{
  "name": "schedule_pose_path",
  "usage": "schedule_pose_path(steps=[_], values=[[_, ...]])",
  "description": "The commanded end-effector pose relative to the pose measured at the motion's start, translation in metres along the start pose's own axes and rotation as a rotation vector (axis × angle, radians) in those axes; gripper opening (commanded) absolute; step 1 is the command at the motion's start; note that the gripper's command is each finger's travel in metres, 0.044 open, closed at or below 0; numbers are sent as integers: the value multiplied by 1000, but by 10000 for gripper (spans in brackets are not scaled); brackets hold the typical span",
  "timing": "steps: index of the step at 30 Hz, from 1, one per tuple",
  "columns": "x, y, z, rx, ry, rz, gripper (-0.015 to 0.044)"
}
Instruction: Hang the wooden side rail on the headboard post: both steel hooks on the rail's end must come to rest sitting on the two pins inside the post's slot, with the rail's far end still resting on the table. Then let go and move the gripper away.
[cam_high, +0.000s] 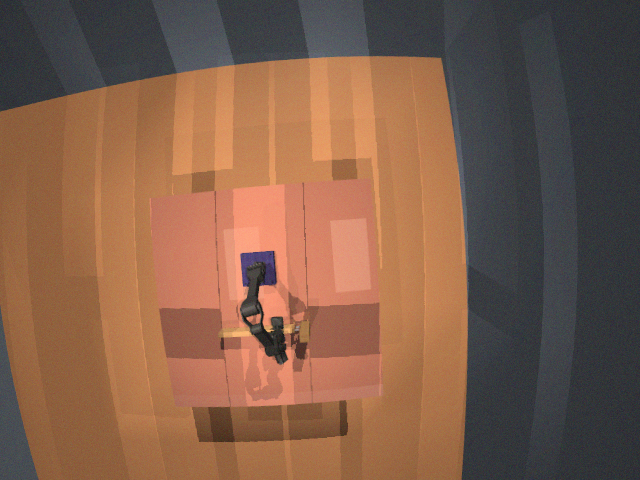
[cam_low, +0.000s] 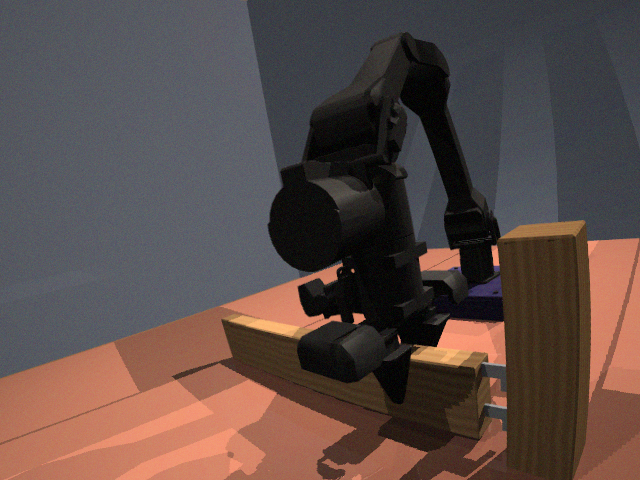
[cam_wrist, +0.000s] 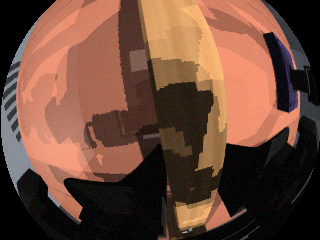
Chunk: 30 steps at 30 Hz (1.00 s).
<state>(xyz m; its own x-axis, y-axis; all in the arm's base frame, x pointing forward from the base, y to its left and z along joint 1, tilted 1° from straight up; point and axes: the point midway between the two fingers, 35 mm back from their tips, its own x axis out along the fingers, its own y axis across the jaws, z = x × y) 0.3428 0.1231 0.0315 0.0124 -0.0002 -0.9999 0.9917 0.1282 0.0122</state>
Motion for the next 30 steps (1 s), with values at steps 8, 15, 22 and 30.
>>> schedule_pose_path(steps=[8, 15, 22, 30], values=[[-7, 3, 0, 7, 0, 14, 0], [-8, 3, 0, 7, 0, 14, 0], [-9, 3, 0, 7, 0, 14, 0], [-10, 3, 0, 7, 0, 14, 0]])
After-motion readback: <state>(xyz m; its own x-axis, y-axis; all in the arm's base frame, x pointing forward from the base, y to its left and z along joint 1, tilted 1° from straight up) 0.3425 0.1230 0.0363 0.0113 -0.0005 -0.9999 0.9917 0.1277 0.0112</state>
